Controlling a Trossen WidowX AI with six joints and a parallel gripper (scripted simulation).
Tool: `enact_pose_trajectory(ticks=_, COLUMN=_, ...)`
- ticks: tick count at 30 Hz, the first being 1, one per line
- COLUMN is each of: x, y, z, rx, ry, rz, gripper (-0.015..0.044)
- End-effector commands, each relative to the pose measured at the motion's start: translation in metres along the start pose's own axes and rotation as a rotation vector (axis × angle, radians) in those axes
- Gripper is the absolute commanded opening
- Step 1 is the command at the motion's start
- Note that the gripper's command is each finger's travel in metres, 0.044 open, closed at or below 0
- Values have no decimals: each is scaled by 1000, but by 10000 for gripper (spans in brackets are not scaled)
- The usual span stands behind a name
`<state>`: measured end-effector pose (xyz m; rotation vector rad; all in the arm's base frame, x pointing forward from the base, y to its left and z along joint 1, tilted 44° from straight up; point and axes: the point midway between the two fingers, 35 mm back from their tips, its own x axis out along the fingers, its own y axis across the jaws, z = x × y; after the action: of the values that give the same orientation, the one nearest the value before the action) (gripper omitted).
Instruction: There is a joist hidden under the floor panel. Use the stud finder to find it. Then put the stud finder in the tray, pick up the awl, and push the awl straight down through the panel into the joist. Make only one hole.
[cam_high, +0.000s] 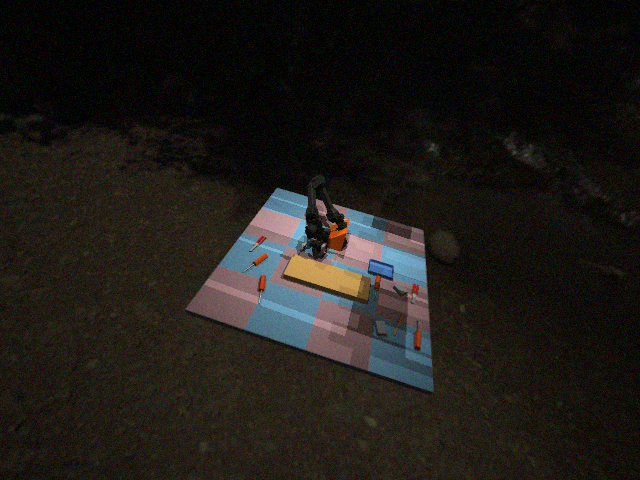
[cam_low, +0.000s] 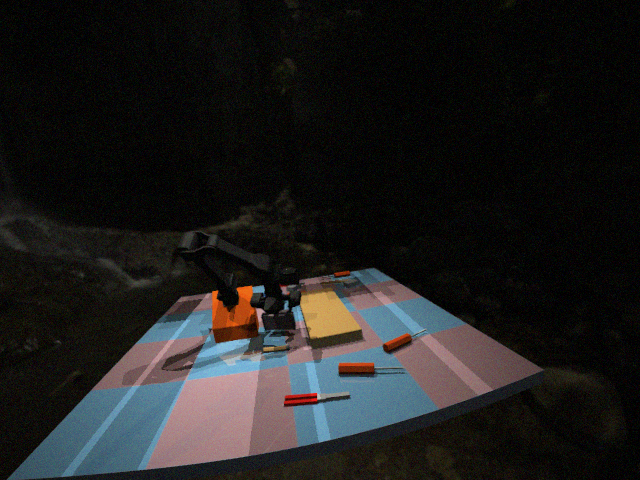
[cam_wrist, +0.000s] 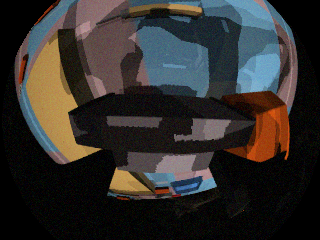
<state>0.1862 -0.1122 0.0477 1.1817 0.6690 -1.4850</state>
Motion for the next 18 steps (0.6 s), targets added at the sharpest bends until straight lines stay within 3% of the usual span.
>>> enact_pose_trajectory(ticks=1, x=-1, y=2, z=0, rx=-2, ry=21, rz=10, gripper=0)
enact_pose_trajectory(ticks=18, x=-1, y=1, z=2, rx=-5, ry=112, rz=5, gripper=0)
